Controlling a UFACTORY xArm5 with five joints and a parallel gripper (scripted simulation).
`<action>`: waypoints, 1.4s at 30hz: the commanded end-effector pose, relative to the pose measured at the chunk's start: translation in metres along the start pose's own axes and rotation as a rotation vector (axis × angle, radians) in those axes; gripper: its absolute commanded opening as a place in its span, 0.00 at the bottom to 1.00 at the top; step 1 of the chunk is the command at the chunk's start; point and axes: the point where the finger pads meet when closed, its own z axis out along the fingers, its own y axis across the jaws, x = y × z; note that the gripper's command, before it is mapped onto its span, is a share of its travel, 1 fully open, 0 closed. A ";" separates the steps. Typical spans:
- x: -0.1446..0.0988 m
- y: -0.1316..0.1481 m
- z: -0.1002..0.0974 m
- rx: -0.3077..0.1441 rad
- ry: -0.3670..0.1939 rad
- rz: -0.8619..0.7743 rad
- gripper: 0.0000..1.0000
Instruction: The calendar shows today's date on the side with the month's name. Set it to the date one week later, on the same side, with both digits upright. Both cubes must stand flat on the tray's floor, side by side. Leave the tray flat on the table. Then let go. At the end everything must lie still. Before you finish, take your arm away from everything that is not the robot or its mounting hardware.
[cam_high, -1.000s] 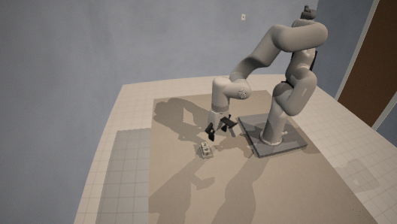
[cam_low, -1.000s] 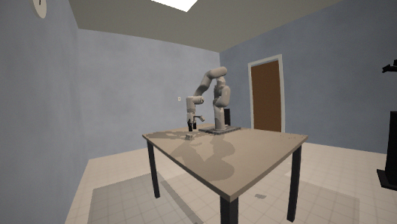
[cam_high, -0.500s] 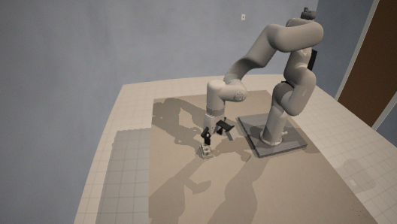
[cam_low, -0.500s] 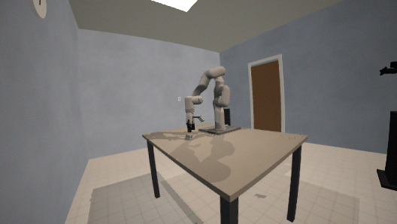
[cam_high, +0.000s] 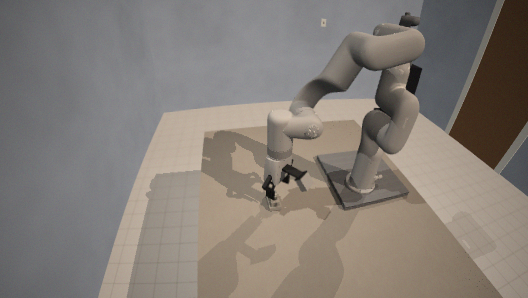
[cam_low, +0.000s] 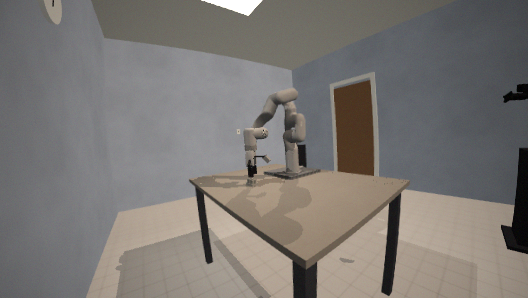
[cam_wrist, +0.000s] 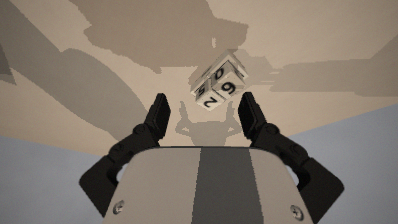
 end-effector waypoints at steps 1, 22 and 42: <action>-0.001 0.007 -0.001 -0.002 -0.002 -0.036 1.00; -0.007 0.058 -0.001 -0.002 -0.002 -0.130 1.00; -0.014 0.113 -0.001 -0.001 -0.002 -0.272 1.00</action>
